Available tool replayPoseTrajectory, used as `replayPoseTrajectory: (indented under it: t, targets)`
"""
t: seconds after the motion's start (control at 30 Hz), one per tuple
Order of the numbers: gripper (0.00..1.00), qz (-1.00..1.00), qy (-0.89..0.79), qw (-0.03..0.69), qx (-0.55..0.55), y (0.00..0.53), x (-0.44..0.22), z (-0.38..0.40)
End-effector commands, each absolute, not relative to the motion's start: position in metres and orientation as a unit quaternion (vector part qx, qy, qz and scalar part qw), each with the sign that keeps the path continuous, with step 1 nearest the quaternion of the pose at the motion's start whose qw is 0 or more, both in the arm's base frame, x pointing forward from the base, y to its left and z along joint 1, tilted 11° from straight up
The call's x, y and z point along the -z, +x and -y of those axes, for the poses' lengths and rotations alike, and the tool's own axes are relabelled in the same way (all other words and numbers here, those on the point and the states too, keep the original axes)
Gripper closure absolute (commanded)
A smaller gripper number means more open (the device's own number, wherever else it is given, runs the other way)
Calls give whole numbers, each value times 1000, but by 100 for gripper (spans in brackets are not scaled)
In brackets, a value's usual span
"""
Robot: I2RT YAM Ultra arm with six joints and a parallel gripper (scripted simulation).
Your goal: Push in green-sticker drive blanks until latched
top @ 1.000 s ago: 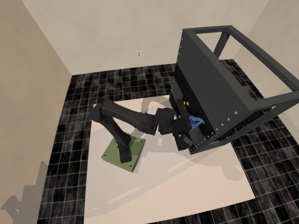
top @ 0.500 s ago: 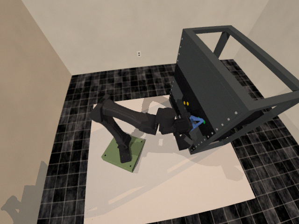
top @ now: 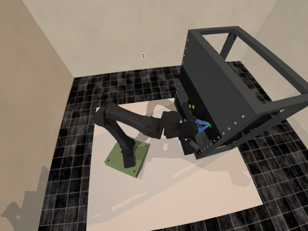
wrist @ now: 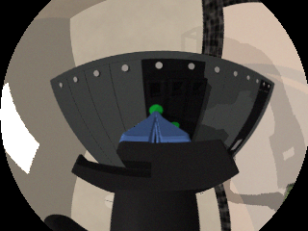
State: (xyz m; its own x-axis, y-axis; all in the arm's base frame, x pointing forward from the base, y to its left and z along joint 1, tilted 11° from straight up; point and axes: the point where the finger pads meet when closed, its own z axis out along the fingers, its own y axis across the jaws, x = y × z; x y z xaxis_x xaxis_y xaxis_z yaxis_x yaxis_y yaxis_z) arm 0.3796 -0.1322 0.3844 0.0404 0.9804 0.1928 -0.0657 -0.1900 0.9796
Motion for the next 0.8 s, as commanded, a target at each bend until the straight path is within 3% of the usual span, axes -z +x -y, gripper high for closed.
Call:
replayPoseTrajectory:
  t: [0.0,0.77]
  targets:
    - [100,-428,507,496,-560,386,-410,125]
    - [100,-430,506,494,-561,388,-409,123]
